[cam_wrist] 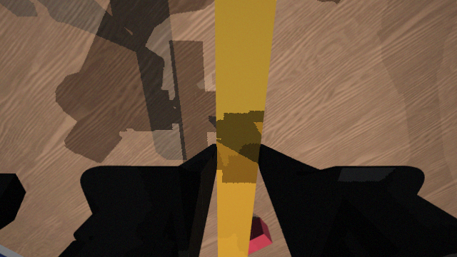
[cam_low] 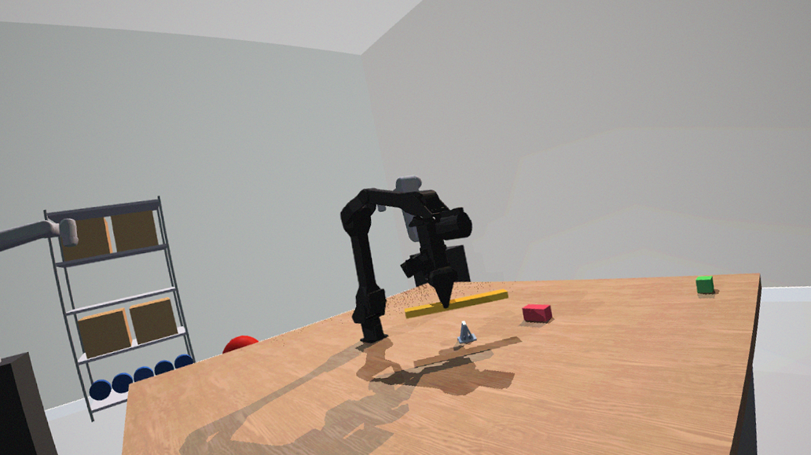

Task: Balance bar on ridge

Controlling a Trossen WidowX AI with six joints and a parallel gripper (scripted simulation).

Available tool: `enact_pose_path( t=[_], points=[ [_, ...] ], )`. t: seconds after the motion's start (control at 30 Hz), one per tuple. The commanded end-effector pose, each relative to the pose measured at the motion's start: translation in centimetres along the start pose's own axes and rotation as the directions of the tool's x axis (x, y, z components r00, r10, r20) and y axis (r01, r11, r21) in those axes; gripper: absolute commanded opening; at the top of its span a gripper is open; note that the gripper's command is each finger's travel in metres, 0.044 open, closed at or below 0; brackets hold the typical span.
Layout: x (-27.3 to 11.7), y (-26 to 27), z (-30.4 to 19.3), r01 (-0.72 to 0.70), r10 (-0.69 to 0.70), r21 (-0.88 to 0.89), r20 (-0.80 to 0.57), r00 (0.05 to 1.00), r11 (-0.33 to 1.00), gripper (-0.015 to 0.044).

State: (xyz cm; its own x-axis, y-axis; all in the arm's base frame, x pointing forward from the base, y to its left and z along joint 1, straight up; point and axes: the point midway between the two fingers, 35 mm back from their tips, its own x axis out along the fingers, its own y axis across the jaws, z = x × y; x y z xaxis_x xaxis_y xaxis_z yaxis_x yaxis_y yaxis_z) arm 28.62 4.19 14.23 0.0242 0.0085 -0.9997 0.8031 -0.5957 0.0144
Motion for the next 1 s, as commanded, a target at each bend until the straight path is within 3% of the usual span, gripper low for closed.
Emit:
enact_pose_path(
  t=[0.0,0.97],
  points=[
    [-0.1,-1.5,-0.8,-0.002,0.002,0.046,0.003,1.000,0.999,0.0000],
    [3.4,-2.6,-1.4,-0.001,0.001,0.068,0.002,1.000,0.998,0.0000]
  ],
)
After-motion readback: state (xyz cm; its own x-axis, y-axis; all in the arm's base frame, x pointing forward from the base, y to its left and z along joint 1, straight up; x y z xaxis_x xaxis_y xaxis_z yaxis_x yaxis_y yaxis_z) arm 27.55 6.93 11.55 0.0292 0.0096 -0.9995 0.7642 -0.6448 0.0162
